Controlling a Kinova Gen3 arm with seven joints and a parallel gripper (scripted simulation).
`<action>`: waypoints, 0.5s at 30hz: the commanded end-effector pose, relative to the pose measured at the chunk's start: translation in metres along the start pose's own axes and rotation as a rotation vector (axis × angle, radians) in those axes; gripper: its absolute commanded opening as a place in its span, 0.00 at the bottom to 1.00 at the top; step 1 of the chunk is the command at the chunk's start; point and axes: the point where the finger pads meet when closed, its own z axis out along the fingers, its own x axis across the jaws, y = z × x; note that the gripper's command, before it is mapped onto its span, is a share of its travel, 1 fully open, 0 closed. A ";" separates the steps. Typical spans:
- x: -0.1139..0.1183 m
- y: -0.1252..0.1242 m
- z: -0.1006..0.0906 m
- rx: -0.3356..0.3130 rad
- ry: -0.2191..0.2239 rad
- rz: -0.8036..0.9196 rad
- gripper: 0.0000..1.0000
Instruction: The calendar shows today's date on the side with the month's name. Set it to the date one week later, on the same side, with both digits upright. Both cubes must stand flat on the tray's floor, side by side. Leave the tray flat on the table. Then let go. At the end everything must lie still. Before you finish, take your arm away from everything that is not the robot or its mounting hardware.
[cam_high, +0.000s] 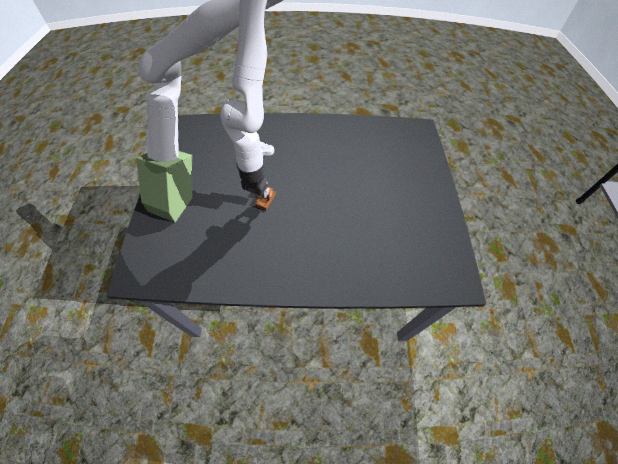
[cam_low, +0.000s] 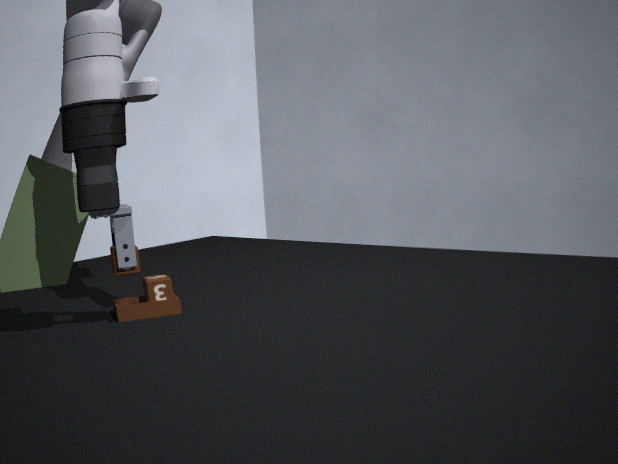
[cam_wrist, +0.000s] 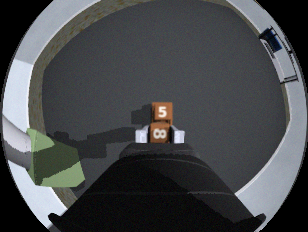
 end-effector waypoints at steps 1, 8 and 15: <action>0.005 -0.001 -0.012 -0.002 0.013 -0.004 0.57; 0.004 -0.001 -0.037 -0.002 0.013 -0.004 0.57; 0.004 -0.001 -0.051 -0.002 0.014 -0.004 0.57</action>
